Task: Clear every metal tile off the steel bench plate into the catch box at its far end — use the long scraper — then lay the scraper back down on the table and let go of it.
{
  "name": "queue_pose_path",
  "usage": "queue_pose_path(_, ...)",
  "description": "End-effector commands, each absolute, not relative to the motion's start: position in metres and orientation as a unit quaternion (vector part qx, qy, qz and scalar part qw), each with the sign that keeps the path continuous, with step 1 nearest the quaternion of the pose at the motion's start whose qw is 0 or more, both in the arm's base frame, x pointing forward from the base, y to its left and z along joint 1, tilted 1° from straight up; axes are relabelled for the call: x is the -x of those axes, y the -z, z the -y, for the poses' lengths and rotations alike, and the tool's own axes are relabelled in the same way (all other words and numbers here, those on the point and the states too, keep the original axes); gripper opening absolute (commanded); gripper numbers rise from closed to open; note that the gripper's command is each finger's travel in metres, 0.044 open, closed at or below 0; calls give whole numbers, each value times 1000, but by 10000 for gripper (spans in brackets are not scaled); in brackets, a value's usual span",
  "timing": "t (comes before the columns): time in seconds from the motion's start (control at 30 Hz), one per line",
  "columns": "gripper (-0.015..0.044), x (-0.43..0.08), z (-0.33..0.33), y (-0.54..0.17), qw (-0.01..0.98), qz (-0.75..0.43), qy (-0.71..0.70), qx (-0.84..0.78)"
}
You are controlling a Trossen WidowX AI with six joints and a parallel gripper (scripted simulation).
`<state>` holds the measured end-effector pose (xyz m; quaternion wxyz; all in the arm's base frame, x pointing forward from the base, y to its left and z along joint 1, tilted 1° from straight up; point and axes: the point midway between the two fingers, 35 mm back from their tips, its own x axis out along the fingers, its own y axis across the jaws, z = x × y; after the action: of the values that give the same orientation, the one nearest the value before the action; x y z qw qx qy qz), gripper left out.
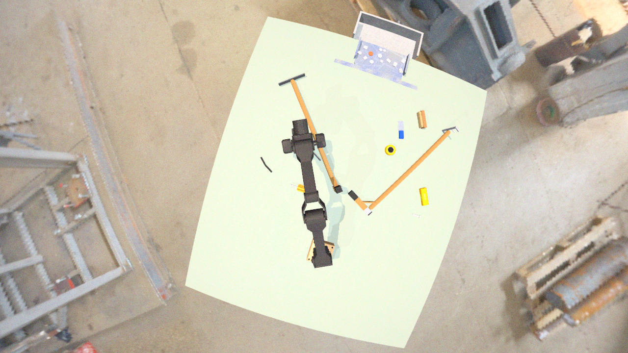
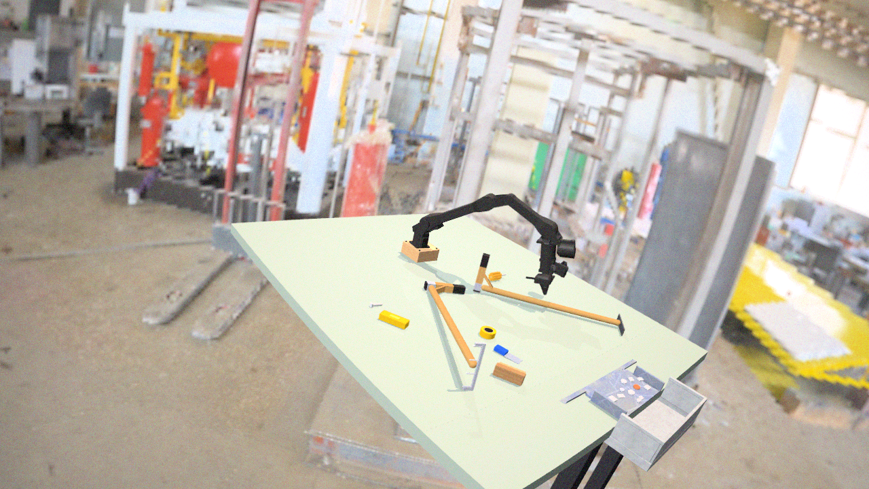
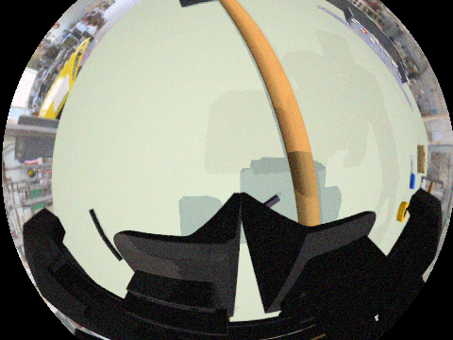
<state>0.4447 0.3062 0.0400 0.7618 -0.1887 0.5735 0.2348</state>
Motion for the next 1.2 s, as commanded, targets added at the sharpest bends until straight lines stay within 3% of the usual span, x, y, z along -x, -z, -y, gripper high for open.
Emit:
queue_pose_path(0.0, 0, -445, -305, -30, 761, -577, -230, 189)
queue_pose_path(1.17, 0, -467, -287, -20, 764, -574, -228, 188)
